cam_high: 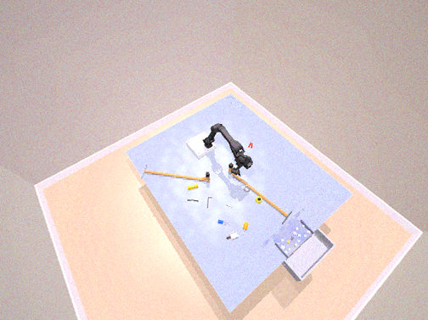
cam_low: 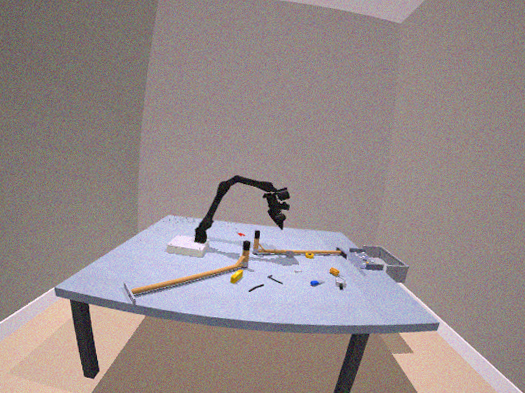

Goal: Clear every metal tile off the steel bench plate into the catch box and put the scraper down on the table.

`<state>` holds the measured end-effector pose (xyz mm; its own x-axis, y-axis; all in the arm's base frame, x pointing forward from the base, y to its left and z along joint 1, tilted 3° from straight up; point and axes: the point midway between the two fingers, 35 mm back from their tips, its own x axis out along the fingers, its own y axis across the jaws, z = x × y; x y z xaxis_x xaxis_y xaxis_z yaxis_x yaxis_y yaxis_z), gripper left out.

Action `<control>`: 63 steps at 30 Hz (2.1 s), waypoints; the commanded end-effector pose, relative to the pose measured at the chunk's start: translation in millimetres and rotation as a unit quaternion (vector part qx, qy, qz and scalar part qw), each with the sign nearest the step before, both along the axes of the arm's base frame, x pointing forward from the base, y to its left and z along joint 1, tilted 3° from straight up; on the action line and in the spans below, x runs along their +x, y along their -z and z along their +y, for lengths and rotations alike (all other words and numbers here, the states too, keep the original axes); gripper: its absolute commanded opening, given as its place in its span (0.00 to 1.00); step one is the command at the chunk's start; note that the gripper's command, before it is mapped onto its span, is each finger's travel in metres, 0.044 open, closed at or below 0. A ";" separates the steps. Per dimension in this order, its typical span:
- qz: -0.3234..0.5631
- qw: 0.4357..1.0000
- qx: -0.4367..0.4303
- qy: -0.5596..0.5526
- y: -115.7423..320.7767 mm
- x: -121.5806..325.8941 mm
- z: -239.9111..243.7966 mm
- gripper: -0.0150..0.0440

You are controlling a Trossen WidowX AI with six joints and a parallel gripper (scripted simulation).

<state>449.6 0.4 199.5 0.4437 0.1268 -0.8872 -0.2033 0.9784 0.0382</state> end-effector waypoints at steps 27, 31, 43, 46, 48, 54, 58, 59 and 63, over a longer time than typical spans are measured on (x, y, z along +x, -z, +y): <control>-0.053 0.999 0.010 0.007 -18.1 -71.6 -16.6 1.00; -0.060 0.998 0.011 0.008 -18.1 -81.3 -18.0 1.00; -0.080 0.997 0.013 0.012 -15.0 -110.0 -21.4 1.00; -0.085 0.996 0.014 0.013 -13.6 -117.0 -22.0 1.00; -0.088 0.996 0.014 0.014 -12.4 -121.7 -22.4 1.00; -0.098 0.995 0.014 0.016 -8.3 -135.5 -23.3 1.00; -0.105 0.994 0.014 0.017 -4.9 -144.4 -23.7 1.00; -0.107 0.994 0.014 0.017 -4.0 -146.6 -23.8 1.00; -0.113 0.993 0.014 0.018 -0.1 -155.4 -24.1 1.00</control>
<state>301.5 -24.2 202.4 0.6256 0.1291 -0.7694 -0.1689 0.9852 0.0279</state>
